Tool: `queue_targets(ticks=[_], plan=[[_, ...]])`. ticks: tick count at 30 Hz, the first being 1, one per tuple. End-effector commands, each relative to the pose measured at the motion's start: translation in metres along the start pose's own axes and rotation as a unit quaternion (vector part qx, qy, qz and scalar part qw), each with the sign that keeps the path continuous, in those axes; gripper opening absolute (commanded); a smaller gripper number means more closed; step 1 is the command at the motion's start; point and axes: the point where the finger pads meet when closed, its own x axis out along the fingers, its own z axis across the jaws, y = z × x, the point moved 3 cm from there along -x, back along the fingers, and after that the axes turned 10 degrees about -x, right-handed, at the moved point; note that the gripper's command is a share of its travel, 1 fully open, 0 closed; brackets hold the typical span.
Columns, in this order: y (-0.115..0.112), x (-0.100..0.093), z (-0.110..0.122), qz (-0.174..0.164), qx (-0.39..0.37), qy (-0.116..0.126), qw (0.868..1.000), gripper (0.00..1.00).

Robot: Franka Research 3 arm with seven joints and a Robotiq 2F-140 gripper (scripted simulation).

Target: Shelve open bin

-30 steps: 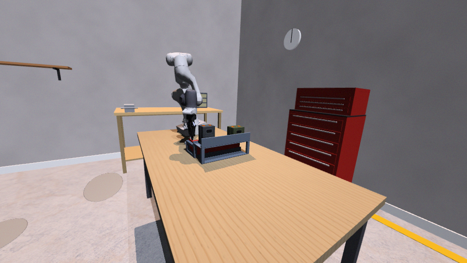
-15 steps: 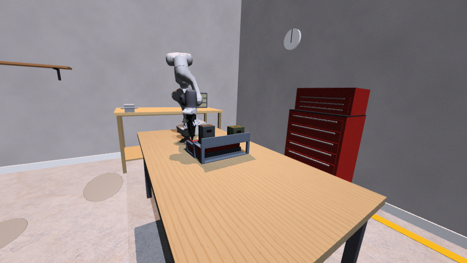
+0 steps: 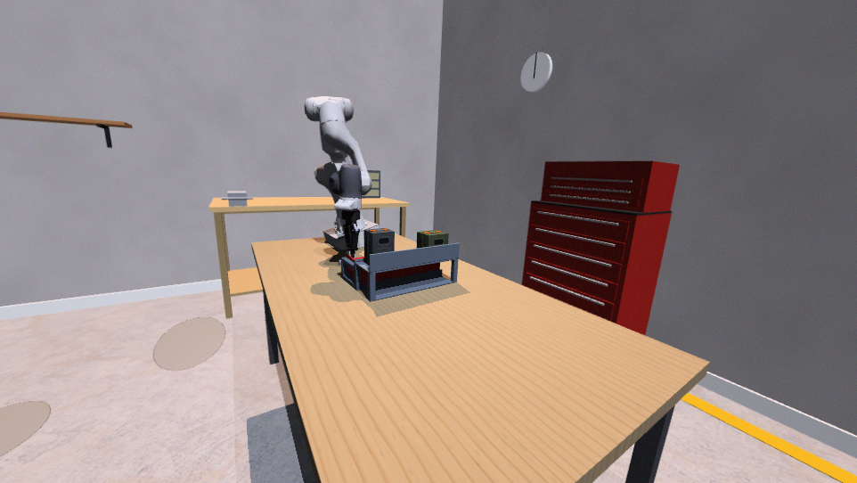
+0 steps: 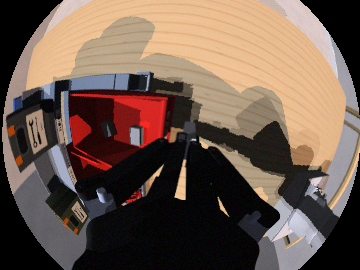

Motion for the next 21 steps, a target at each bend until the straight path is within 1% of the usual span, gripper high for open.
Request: queue_targets(ticks=[1, 21], plan=[[-0.0004, -0.0001, 0.0004, 0.0, -0.001, 0.0, 1.0, 0.0], [-0.0001, -0.0002, -0.0023, 0.0, -0.001, 0.0, 1.0, 0.0]])
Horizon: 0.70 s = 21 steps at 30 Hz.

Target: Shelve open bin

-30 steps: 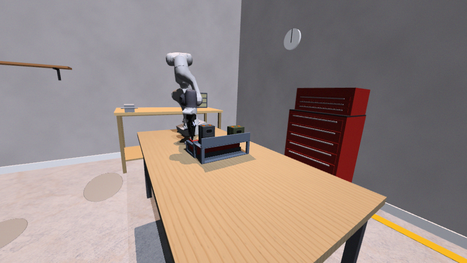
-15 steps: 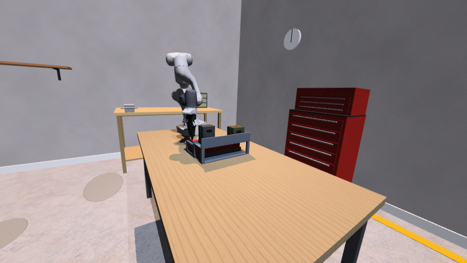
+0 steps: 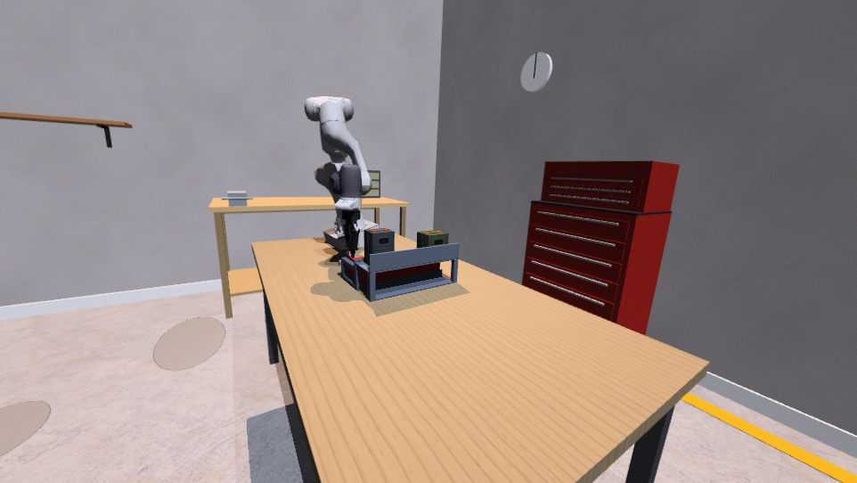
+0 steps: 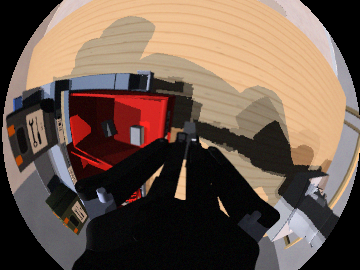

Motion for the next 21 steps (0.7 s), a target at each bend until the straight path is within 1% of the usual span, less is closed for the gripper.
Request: queue_targets(ticks=[1, 14, 21], plan=[[0.0, 0.0, -0.002, 0.0, -0.001, 0.0, 1.0, 0.0], [0.002, 0.0, -0.013, 0.0, -0.001, 0.0, 1.0, 0.0], [0.002, 0.0, -0.015, 0.0, -0.001, 0.0, 1.0, 0.0]])
